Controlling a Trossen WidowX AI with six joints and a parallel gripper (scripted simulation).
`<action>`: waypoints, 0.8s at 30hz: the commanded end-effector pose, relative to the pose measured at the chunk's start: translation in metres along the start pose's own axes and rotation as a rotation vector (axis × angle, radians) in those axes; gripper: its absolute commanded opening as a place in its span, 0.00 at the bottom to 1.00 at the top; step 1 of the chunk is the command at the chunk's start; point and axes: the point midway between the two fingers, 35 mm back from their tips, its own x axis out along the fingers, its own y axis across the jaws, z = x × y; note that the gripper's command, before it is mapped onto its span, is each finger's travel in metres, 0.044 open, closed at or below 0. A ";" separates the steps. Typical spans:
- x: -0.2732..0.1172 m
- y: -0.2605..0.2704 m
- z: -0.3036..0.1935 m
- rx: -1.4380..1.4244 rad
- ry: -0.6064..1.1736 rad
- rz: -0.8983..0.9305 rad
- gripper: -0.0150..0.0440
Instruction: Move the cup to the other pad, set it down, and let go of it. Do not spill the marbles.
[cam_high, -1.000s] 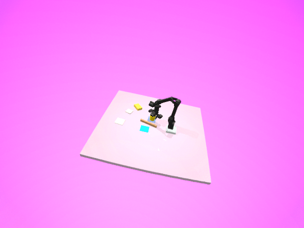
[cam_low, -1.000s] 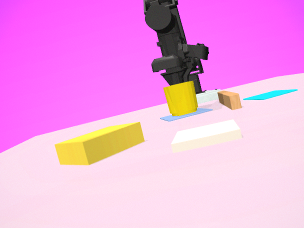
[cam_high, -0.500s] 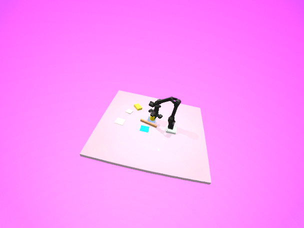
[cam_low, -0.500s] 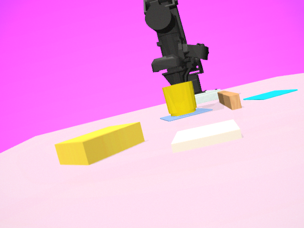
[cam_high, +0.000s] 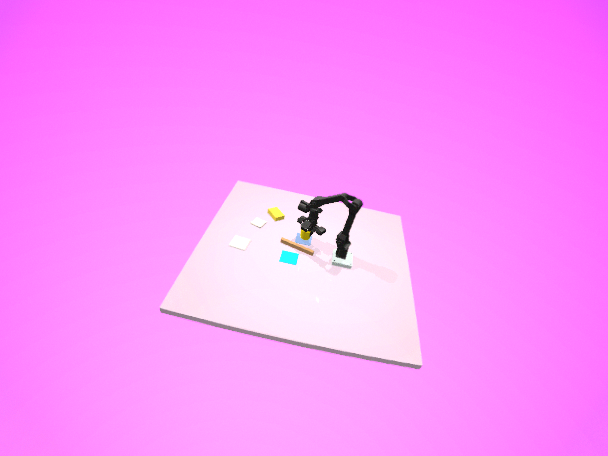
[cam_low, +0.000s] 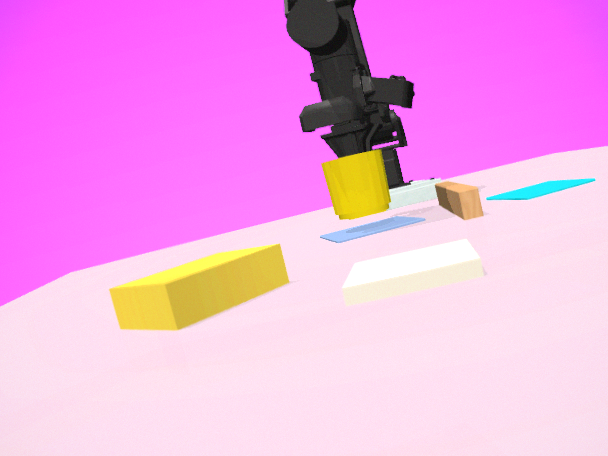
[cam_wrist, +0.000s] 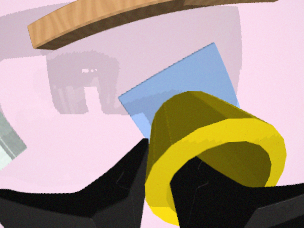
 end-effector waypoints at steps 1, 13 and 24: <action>-0.015 -0.002 0.000 -0.003 -0.004 -0.008 0.25; -0.040 -0.001 -0.002 -0.005 -0.006 -0.007 0.25; -0.036 -0.001 -0.002 0.001 -0.001 -0.006 0.25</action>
